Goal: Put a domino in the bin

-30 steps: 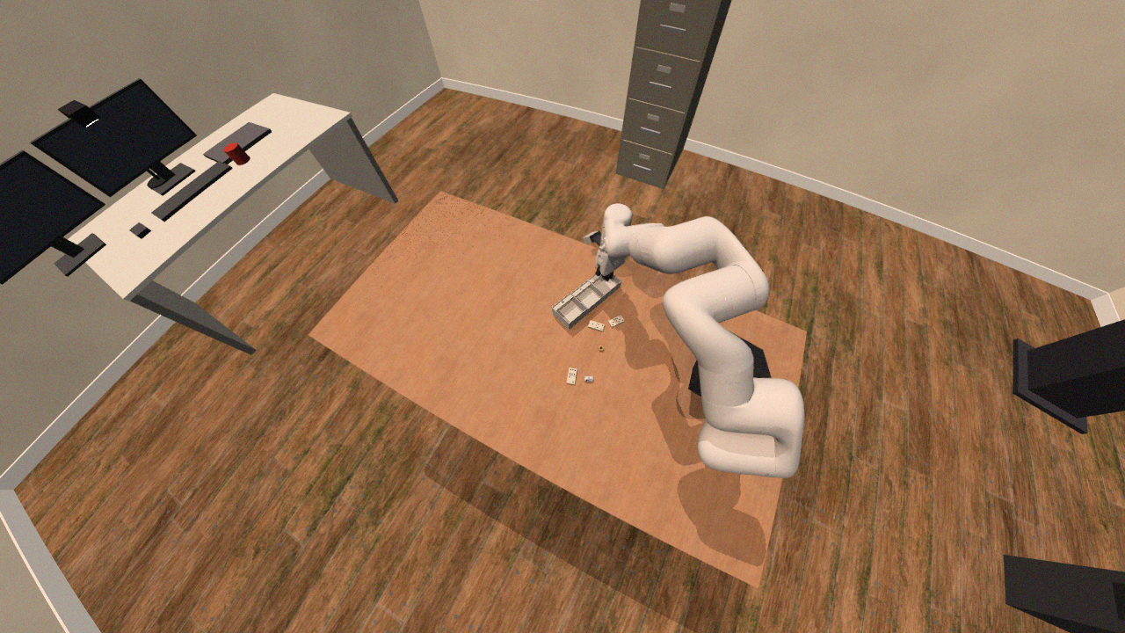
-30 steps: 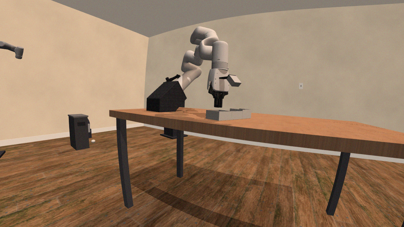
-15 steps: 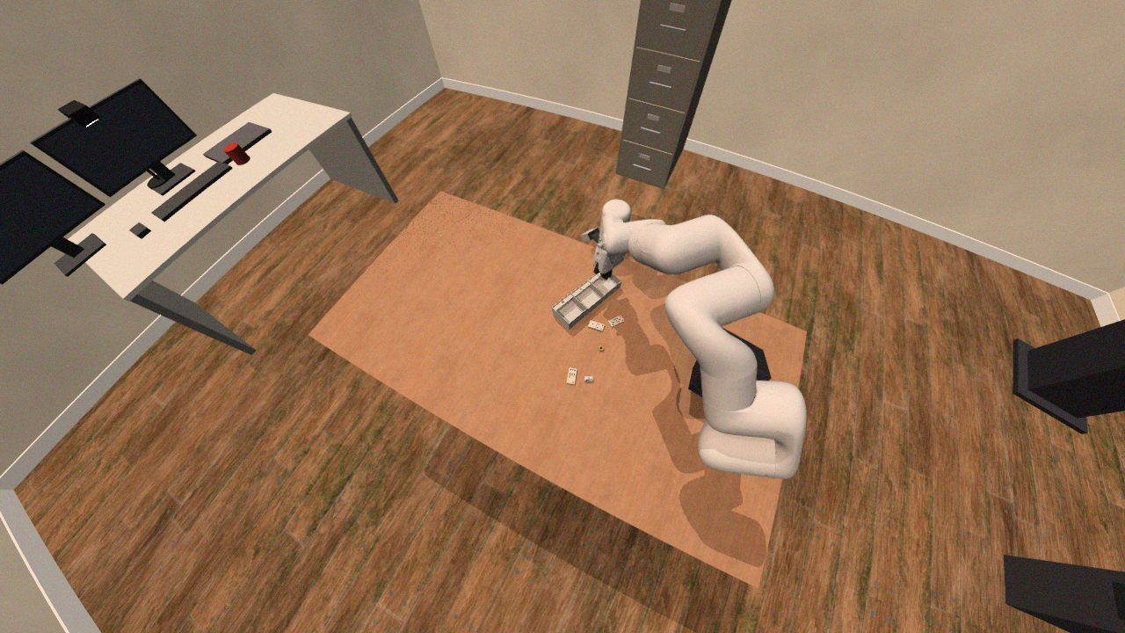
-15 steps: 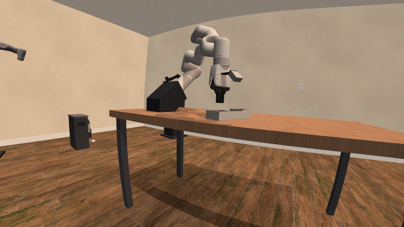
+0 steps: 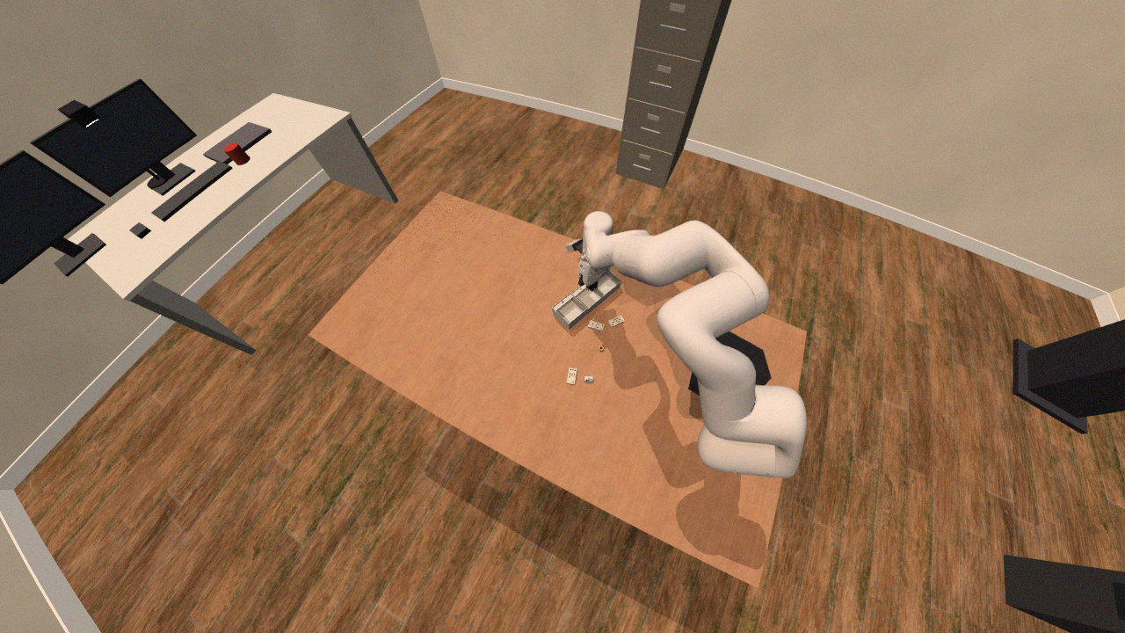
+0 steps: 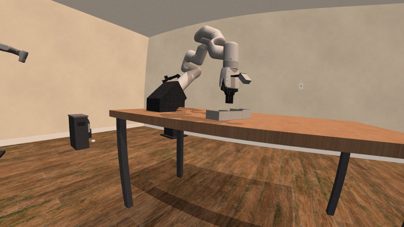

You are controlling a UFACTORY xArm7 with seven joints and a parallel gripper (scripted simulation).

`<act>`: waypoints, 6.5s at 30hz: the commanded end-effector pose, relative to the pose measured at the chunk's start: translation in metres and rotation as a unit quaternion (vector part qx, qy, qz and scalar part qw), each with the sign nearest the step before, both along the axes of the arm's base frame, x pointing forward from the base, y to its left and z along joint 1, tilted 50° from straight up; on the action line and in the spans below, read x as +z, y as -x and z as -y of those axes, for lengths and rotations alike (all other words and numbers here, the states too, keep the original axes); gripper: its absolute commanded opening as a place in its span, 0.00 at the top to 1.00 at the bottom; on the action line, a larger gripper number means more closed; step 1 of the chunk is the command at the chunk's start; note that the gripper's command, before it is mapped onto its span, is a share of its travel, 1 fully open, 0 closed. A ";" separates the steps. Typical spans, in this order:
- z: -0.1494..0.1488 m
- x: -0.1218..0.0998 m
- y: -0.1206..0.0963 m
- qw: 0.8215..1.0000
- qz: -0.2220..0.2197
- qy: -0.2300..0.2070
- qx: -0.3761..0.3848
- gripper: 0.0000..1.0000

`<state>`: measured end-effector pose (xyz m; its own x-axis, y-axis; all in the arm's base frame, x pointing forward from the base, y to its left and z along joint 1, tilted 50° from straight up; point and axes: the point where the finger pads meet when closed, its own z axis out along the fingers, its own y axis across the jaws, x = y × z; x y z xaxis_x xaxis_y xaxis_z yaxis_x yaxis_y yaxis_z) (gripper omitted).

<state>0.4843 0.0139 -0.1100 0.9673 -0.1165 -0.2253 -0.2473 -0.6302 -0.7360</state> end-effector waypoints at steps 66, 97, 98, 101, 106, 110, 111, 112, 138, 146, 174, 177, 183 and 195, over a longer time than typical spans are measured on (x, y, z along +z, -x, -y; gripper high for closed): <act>-0.047 -0.031 0.000 1.000 0.001 0.002 -0.003 0.93; -0.031 -0.018 -0.001 1.000 0.001 0.002 -0.003 0.93; -0.031 -0.018 -0.001 1.000 0.001 0.002 -0.003 0.93; -0.029 -0.016 -0.001 1.000 0.001 0.002 -0.003 0.93; -0.024 -0.012 -0.001 1.000 0.001 0.002 -0.003 0.93; -0.012 -0.002 -0.002 1.000 0.001 0.002 -0.003 0.93; -0.009 0.001 -0.002 1.000 0.001 0.002 -0.003 0.93; -0.006 0.003 -0.003 1.000 0.001 0.002 -0.003 0.93; -0.053 0.067 -0.014 1.000 0.001 0.002 -0.003 0.93; -0.056 0.071 -0.015 1.000 0.001 0.002 -0.003 0.93; -0.102 0.033 -0.011 1.000 0.001 0.002 -0.003 0.93; -0.102 0.033 -0.011 1.000 0.001 0.002 -0.003 0.93; -0.102 0.033 -0.011 1.000 0.001 0.002 -0.003 0.93; -0.102 0.033 -0.011 1.000 0.001 0.002 -0.003 0.93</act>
<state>0.4941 0.1179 -0.0776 0.9669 -0.1201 -0.2251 -0.2494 -0.6307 -0.7349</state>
